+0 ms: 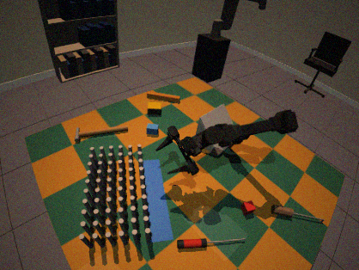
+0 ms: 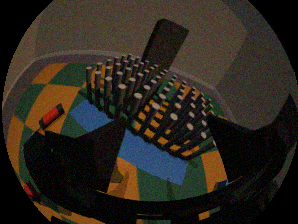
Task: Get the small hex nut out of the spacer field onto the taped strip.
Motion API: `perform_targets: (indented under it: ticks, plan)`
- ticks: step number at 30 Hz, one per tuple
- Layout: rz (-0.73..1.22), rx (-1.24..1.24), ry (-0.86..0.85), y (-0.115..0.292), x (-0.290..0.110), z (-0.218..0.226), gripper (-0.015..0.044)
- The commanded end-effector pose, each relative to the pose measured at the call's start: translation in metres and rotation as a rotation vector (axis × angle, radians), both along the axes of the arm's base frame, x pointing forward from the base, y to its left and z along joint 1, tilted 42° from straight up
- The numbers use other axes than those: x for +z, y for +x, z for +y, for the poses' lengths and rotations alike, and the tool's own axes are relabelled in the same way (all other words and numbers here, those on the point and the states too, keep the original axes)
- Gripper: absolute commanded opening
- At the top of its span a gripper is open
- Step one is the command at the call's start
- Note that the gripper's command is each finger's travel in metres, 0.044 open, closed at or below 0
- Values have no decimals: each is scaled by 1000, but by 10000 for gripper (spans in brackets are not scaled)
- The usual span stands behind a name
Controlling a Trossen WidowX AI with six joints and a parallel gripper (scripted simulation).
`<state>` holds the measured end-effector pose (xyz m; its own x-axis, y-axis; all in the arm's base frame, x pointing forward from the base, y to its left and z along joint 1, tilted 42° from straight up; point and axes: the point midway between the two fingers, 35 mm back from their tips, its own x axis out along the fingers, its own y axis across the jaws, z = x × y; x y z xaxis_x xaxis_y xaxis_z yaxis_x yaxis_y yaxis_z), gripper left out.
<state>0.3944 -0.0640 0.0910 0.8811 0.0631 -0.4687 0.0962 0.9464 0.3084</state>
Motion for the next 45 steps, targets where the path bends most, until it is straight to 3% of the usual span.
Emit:
perform_targets:
  ticks: [1, 36, 45]
  plan:
    - [-2, -21, -64, -3, -11, -16, 440]
    - [-2, -18, -54, -2, -9, -14, 440]
    - [91, 141, 462, 2, 60, 100, 440]
